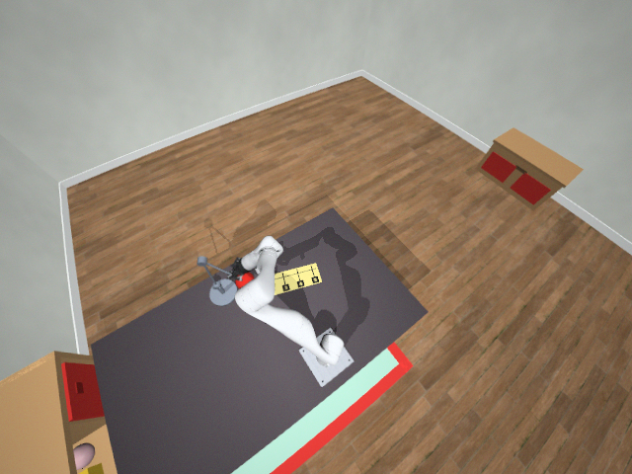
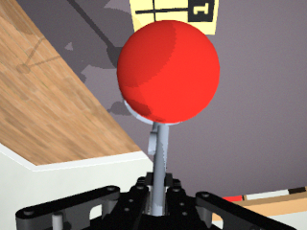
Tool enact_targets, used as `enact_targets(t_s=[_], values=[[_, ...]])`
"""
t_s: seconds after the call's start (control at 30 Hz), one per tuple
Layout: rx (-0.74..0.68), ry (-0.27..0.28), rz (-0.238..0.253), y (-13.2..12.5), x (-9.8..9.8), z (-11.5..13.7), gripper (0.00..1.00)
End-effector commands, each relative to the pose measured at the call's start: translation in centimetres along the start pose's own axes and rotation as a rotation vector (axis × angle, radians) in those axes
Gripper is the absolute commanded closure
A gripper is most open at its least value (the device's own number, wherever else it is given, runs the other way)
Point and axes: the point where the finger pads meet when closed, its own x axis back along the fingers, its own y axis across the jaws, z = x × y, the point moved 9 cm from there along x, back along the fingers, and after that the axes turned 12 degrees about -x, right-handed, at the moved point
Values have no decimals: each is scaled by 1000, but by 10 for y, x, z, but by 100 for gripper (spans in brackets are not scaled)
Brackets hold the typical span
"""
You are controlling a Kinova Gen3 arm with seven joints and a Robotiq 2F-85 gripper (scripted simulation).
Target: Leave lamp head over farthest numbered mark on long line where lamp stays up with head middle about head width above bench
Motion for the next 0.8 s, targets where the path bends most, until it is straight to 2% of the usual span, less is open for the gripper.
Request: enact_targets(t_s=[0.0, 0.77], values=[[-5, 11, 3, -9, 4, 11, 100], [50, 24, -60, -36, 9, 45, 100]])
